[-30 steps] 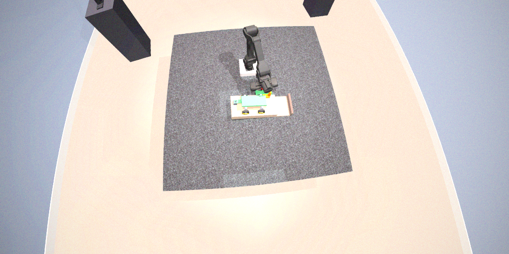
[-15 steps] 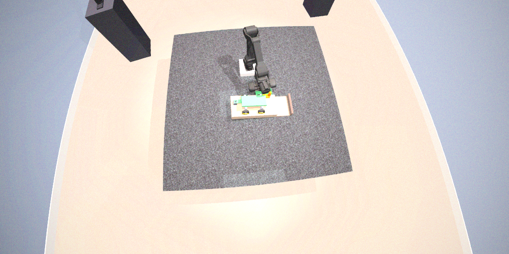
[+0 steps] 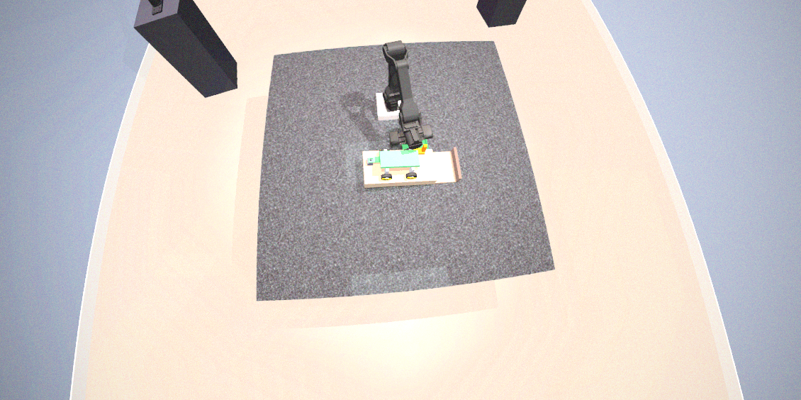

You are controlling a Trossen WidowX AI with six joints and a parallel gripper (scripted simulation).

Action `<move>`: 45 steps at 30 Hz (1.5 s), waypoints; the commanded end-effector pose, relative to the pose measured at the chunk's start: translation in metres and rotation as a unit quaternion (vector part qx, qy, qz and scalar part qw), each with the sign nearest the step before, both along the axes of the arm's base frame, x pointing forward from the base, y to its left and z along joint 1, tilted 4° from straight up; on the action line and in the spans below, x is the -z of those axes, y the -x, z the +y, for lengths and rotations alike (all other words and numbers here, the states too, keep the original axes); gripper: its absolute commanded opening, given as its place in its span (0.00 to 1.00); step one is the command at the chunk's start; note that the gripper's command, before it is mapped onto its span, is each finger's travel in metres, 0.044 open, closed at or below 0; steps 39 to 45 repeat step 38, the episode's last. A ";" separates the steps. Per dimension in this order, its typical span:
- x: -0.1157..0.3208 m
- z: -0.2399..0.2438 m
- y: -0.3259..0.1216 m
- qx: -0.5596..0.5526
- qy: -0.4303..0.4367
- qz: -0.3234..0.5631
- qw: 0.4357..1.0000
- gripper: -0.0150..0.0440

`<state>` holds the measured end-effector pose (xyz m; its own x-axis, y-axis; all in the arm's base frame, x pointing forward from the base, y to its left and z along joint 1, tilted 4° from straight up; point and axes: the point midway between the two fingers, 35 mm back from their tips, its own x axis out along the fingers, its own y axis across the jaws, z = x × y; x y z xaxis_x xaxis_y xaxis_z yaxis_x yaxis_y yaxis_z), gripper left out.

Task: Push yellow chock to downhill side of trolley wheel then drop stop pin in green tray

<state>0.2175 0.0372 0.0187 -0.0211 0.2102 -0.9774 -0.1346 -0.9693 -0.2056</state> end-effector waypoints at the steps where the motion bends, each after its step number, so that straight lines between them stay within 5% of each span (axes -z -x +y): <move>1: 0.002 -0.002 -0.001 0.000 0.000 -0.002 1.000 0.58; 7: 0.000 0.000 0.000 0.000 -0.001 0.000 1.000 0.83; 20: -0.024 -0.002 0.001 0.000 0.000 -0.002 1.000 0.83; 24: -0.035 -0.002 0.000 0.000 0.000 -0.002 1.000 1.00; 45: -0.079 -0.005 -0.003 0.000 0.000 -0.002 1.000 1.00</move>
